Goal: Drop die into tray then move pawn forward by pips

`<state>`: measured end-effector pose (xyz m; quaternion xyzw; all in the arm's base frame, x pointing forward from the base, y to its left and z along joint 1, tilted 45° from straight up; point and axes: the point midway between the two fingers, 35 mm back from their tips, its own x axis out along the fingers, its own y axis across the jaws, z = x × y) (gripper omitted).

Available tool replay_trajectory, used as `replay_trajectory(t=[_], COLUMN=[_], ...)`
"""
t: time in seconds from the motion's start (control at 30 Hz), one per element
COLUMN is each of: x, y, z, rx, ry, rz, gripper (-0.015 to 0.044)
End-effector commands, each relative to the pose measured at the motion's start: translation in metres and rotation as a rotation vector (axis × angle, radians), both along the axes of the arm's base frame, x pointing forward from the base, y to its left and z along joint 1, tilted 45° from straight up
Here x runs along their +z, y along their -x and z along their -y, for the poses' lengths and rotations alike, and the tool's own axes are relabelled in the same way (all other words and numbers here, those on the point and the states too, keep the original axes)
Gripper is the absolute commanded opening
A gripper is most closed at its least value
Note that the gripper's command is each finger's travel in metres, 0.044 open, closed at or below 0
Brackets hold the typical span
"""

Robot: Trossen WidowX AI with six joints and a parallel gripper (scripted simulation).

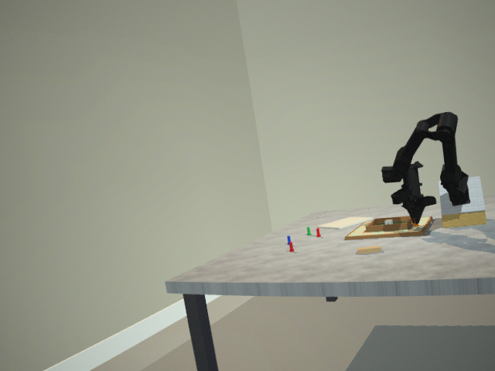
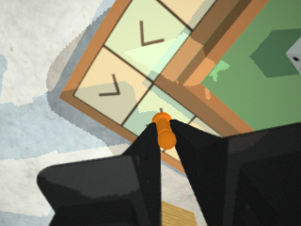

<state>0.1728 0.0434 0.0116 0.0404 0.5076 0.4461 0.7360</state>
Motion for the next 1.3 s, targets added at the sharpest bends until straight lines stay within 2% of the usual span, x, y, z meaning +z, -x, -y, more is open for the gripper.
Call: replay_trajectory(t=[0.0, 0.03, 0.37, 0.6, 0.77, 1.03, 1.1, 1.13, 1.27], x=[-0.005, -0.006, -0.001, 0.033, 0.036, 0.042, 0.042, 0.042, 0.042], y=[0.002, 0.002, 0.0, 0.004, 0.002, 0.014, 0.014, 0.008, 0.008], z=[-0.006, -0.006, -0.001, 0.033, 0.045, 0.138, 0.14, 0.127, 0.127], rx=[-0.001, -0.001, 0.0, -0.001, -0.051, -0.573, -0.585, -0.509, -0.509], ry=[-0.008, -0.008, 0.0, -0.005, -0.005, -0.065, -0.068, -0.045, -0.045], rz=[-0.01, -0.01, -0.001, -0.011, -0.058, -0.571, -0.583, -0.482, -0.482], gripper=[0.0, 0.0, 0.0263, 0.044, 0.044, 0.044, 0.044, 0.044, 0.044])
